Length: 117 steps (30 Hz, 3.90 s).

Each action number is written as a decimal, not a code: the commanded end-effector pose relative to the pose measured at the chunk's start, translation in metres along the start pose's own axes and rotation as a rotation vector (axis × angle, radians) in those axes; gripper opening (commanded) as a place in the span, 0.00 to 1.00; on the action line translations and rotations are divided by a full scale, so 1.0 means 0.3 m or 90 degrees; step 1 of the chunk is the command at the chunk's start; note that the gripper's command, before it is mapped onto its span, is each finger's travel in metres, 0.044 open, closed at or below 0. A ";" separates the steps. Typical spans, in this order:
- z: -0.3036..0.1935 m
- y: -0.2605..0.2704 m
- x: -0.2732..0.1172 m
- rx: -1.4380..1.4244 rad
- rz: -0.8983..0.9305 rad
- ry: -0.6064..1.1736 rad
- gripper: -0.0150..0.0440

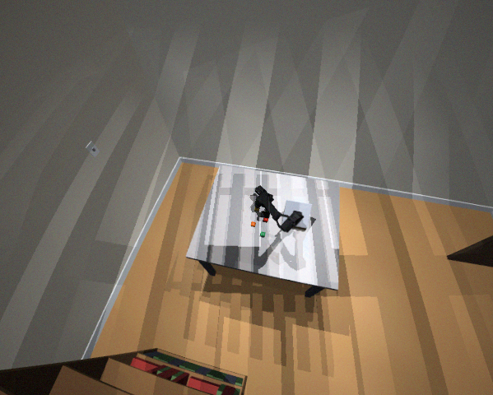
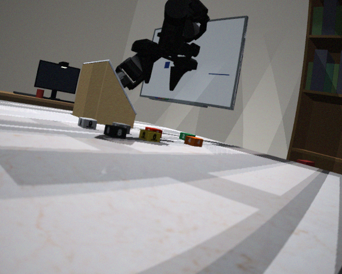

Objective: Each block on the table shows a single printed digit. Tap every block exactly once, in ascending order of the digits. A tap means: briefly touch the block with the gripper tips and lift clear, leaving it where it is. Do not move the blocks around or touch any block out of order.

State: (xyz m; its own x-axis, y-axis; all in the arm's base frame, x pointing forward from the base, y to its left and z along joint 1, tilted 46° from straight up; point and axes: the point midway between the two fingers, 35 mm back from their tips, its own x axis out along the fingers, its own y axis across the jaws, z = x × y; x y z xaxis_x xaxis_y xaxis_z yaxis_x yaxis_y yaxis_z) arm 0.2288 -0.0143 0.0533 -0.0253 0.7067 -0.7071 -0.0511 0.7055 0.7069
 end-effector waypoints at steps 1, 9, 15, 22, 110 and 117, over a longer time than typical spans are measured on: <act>-0.004 0.008 0.000 0.008 0.005 -0.002 0.93; -0.004 0.008 0.000 0.008 0.005 -0.002 0.93; -0.004 0.008 0.000 0.008 0.005 -0.002 0.93; 0.018 0.344 -0.005 0.009 0.001 -0.004 0.93; 0.274 -0.263 -0.003 0.006 0.002 -0.005 0.93; 0.290 -0.459 -0.006 0.005 0.000 -0.006 0.93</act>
State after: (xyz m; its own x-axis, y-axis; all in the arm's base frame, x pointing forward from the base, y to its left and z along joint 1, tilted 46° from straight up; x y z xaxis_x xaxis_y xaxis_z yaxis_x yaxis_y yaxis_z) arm 0.3247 -0.0853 -0.0178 -0.0131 0.7065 -0.7076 -0.0598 0.7059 0.7058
